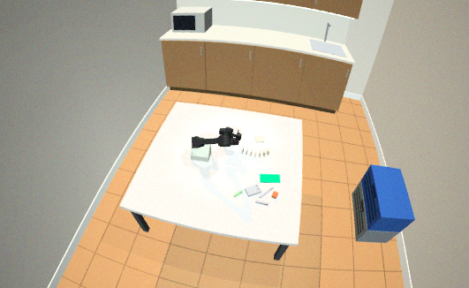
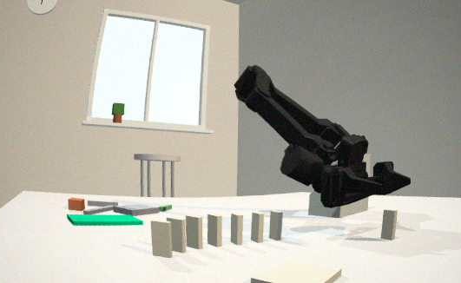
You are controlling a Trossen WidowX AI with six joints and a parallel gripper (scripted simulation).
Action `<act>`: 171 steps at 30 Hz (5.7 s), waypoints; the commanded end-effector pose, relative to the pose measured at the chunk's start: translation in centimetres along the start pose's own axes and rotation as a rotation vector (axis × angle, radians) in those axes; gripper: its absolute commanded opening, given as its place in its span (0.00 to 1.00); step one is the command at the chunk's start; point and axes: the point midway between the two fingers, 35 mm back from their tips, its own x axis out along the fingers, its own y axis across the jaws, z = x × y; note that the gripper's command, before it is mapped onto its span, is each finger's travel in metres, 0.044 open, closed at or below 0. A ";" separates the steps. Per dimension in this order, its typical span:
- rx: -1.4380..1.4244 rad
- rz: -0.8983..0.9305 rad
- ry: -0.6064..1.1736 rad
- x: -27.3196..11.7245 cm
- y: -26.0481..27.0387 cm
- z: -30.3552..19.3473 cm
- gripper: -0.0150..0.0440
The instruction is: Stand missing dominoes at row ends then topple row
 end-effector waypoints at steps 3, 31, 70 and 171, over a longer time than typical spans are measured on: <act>0.328 0.012 0.196 2.9 -1.8 -1.0 1.00; 1.206 -1.206 1.115 2.5 0.0 5.4 1.00; 1.204 -1.210 1.116 2.8 -0.5 -2.6 1.00; 1.194 -1.219 1.125 -12.3 -10.1 -2.5 0.70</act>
